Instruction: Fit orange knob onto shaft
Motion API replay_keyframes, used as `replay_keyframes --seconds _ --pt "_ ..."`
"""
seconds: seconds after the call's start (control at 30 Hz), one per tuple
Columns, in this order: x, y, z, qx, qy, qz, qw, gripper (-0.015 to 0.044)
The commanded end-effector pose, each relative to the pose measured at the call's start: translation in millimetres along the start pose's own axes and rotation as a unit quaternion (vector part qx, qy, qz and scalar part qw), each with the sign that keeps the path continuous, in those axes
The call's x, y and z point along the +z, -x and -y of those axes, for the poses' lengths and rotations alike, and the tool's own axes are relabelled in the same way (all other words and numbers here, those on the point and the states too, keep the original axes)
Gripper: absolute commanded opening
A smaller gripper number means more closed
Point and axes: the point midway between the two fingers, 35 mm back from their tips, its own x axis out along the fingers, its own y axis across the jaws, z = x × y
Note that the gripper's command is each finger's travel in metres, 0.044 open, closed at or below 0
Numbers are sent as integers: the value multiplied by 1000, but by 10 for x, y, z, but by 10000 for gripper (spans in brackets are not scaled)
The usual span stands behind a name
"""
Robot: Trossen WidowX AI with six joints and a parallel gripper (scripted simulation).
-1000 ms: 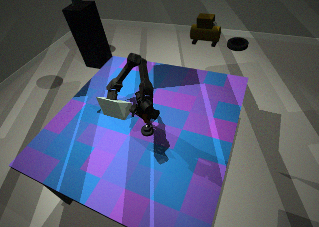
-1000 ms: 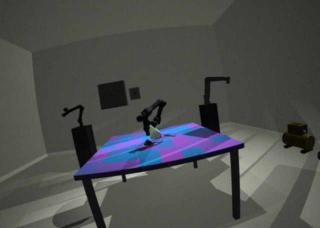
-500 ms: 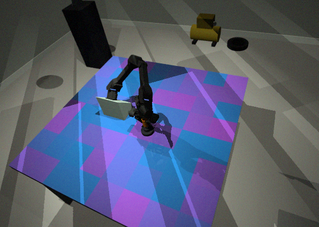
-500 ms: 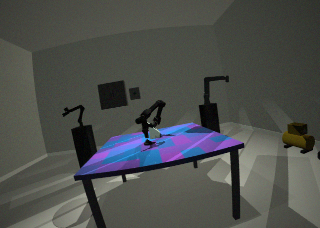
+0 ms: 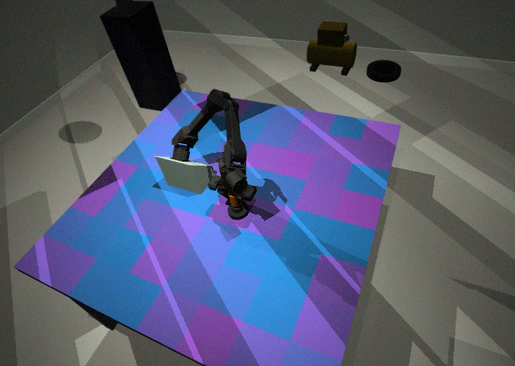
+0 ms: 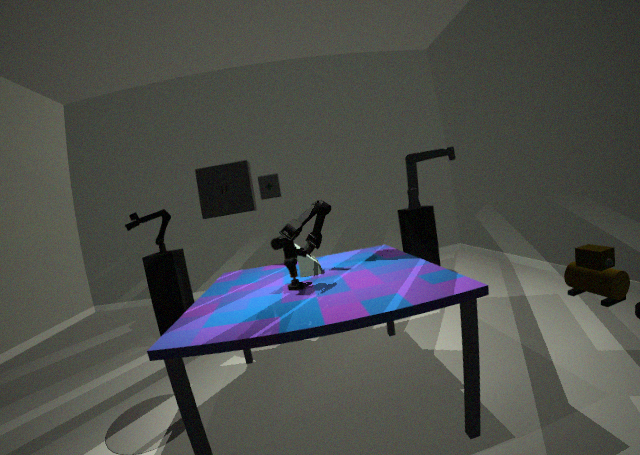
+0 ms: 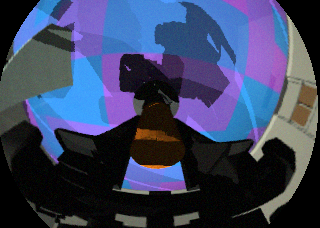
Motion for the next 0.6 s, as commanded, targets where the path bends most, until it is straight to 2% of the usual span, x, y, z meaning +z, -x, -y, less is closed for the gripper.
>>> replay_keyframes --seconds 0.0,0.57 --pt "4 -12 1 -2 0 1 1000 0" --pt "1 7 1 -2 0 1 1000 0"
